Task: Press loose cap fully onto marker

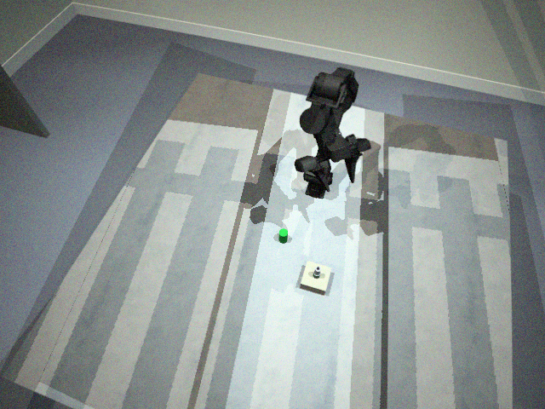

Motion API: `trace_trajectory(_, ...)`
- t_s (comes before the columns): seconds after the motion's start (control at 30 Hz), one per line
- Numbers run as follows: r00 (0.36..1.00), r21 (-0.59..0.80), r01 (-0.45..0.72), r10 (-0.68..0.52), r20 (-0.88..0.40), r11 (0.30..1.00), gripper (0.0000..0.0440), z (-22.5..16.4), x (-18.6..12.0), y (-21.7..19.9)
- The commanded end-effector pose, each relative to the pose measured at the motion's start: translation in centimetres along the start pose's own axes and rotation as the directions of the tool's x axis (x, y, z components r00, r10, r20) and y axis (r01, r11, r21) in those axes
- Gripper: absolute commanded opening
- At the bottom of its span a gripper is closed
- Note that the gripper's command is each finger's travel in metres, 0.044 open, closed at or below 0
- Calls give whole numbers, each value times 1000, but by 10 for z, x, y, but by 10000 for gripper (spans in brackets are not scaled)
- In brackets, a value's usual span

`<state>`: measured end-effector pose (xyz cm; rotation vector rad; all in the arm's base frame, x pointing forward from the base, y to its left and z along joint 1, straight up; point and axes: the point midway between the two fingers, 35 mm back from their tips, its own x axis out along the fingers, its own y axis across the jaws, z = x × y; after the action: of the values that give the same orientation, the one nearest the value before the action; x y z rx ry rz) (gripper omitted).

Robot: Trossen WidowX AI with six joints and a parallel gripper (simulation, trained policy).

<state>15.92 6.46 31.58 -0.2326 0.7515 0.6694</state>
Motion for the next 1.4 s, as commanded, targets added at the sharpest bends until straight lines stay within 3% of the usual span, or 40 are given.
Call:
trace_trajectory(0.0,1000,5,-8,8,-19,1000,321,-1,3,-4)
trace_trajectory(1.37,952,107,11,22,-306,994,318,-40,35,-84)
